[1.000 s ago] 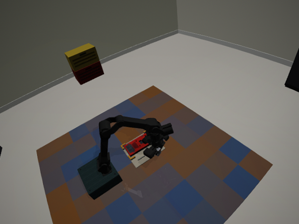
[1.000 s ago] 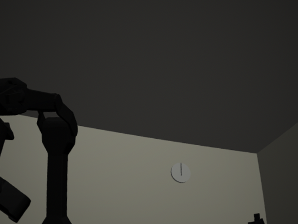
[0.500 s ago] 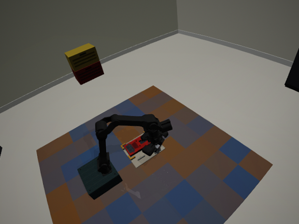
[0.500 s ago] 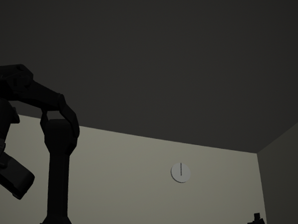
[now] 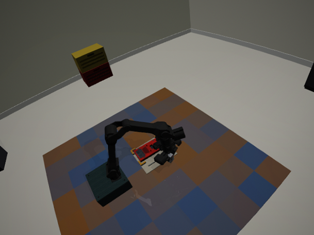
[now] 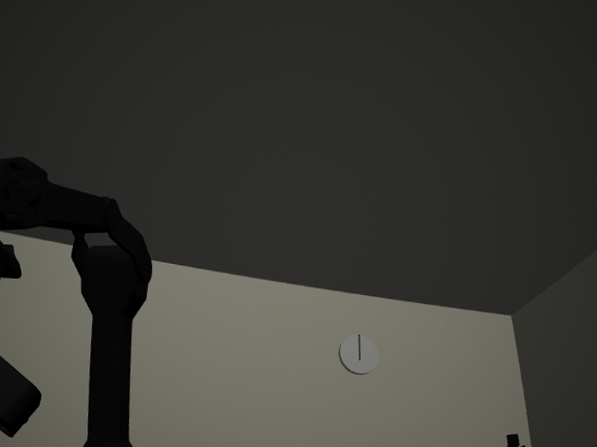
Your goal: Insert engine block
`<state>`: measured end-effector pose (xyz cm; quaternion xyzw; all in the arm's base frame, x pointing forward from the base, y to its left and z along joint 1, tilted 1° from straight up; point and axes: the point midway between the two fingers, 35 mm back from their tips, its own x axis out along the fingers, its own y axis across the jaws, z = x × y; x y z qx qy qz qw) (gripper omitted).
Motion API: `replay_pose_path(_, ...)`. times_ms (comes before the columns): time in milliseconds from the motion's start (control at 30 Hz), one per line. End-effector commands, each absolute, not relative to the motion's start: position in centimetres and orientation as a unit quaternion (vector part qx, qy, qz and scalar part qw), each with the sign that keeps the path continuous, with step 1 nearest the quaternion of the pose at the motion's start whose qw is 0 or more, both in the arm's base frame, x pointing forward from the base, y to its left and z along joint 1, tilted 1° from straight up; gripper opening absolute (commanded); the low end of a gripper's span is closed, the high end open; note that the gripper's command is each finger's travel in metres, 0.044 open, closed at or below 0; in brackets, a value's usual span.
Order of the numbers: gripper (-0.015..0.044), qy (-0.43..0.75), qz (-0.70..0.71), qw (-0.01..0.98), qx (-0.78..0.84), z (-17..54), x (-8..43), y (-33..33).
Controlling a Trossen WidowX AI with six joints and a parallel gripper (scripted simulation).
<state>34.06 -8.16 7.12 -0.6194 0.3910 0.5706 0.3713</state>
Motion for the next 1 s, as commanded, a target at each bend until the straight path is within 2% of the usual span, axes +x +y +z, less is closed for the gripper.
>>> replay_pose_path(0, 0.0, 0.402, 0.552, 0.36, -0.636, 7.3, 33.9, -7.9)
replay_pose_path(600, 0.0, 0.489, 0.345, 0.229, -0.768, 6.3, 33.2, -6.2)
replay_pose_path(967, 0.0, 0.491, 0.336, 0.225, -0.772, 3.7, 33.2, -6.0)
